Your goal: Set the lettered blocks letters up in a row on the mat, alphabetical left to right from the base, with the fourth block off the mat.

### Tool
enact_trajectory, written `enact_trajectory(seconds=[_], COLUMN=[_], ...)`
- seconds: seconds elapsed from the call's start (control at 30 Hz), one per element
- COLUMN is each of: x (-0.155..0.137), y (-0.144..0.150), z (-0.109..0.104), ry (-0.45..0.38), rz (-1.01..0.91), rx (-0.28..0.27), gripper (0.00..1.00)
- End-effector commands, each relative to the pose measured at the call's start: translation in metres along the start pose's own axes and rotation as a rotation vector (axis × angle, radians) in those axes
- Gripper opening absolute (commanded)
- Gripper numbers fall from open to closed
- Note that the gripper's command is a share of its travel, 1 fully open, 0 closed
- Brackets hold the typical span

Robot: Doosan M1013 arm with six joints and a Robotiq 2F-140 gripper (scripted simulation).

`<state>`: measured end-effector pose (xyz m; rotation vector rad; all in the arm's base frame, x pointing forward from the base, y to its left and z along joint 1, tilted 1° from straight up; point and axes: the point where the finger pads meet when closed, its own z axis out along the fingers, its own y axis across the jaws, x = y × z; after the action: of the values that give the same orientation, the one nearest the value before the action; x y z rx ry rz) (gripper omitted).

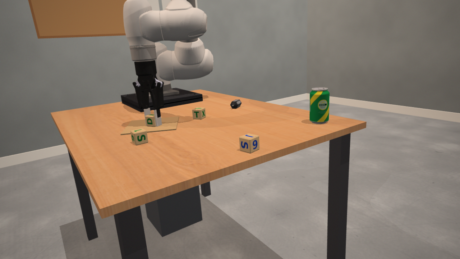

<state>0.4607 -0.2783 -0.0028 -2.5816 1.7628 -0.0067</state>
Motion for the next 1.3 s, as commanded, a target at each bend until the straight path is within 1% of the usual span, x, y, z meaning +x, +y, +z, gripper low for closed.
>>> enact_trajectory(seconds=[0.0, 0.17, 0.23, 0.33, 0.53, 0.67, 0.83, 1.1, 1.27], x=[0.0, 0.0, 0.0, 0.0, 0.0, 0.0, 0.0, 0.0, -0.001], y=[0.0, 0.0, 0.0, 0.0, 0.0, 0.0, 0.0, 0.0, -0.001], z=[-0.001, -0.006, -0.014, -0.032, -0.077, -0.096, -0.1, -0.1, -0.1], ry=[0.001, 0.001, 0.001, 0.001, 0.001, 0.001, 0.001, 0.001, 0.001], rz=[0.0, 0.0, 0.0, 0.0, 0.0, 0.0, 0.0, 0.0, -0.041], rx=[0.001, 0.001, 0.001, 0.001, 0.001, 0.001, 0.001, 0.001, 0.001], gripper=[0.31, 0.31, 0.31, 0.31, 0.31, 0.31, 0.31, 0.31, 0.31])
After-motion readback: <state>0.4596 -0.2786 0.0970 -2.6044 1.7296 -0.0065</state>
